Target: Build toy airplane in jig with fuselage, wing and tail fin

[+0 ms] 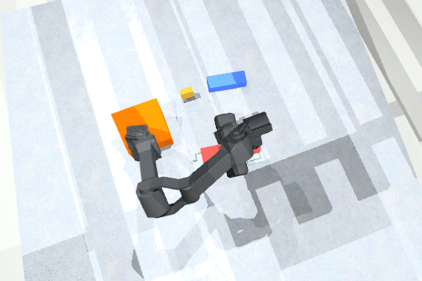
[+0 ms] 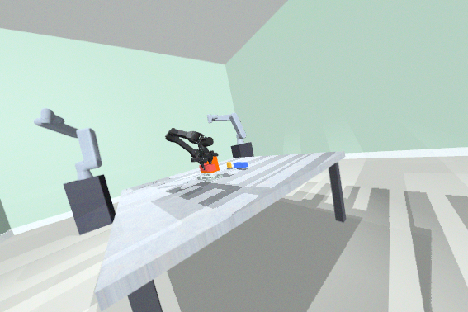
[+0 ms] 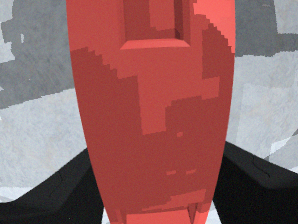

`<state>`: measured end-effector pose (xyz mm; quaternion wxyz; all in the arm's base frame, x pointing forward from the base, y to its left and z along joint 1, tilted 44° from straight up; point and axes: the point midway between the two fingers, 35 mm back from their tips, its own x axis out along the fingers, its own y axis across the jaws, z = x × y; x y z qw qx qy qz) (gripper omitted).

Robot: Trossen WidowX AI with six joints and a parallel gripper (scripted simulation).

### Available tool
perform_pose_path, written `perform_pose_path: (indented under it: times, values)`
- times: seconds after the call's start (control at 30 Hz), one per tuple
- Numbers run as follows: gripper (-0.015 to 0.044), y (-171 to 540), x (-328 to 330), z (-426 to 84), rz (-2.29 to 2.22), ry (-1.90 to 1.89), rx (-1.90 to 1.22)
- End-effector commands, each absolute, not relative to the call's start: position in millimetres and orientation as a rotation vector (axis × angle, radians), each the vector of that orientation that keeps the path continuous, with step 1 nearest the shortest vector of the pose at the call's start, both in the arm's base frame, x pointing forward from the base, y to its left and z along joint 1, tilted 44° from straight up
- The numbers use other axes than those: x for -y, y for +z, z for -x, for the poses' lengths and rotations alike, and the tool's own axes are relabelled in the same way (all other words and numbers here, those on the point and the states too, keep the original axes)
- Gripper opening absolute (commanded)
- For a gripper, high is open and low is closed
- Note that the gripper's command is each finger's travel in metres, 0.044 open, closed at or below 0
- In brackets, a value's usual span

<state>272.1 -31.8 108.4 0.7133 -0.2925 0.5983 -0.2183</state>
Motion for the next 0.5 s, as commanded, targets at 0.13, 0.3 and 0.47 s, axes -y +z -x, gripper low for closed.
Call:
perform_pose_path:
  times: [0.13,0.3,0.47]
  values:
    - [0.0196,101.9,38.0,-275.1,0.652,-0.483,-1.323]
    - [0.0196,96.2,43.3,-276.9,0.652,-0.483,-1.323]
    - [0.0196,90.6,48.7,-278.5,0.652,-0.483,-1.323]
